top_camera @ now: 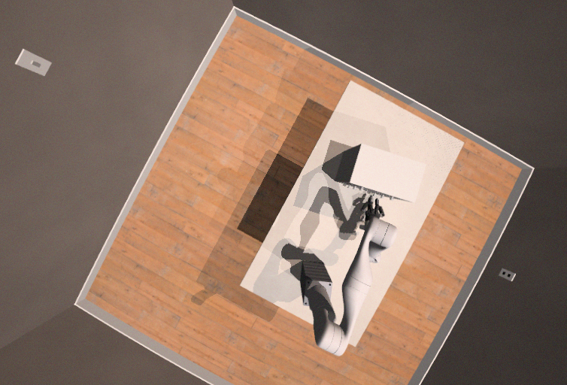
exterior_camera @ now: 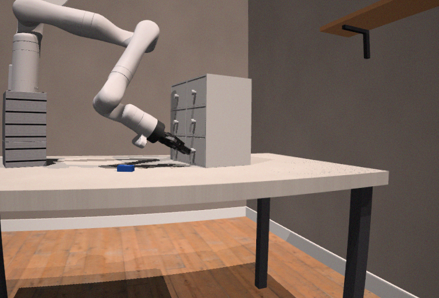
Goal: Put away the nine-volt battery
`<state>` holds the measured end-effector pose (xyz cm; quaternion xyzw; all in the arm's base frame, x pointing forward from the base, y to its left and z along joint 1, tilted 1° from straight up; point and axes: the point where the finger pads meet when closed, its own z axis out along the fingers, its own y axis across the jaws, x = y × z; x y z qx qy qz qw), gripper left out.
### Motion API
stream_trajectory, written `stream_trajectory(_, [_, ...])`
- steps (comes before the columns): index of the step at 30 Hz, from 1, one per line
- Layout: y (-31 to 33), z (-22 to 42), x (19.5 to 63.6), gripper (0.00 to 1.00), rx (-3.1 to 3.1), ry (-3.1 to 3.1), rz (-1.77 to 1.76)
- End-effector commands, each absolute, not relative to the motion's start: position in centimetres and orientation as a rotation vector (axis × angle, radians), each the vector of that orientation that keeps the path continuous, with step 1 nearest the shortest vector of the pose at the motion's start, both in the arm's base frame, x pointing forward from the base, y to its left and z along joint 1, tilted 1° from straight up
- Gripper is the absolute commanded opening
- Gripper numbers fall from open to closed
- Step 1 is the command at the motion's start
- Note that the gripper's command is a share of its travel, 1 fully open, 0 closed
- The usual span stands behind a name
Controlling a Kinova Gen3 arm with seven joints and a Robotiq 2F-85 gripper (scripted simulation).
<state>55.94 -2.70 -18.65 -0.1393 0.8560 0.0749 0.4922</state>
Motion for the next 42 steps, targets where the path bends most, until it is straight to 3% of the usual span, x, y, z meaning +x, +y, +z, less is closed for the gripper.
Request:
stream_trajectory(1, [-2.4,-18.4,56.6,0.33,-0.341,2.07,0.183])
stream_trajectory(38, [-2.0,-18.4,57.8,0.33,-0.341,2.07,0.183])
stream_trajectory(39, [-2.0,-18.4,57.8,0.13,-0.341,2.07,0.183])
stream_trajectory(42, [-2.0,-18.4,57.8,0.13,-0.341,2.07,0.183])
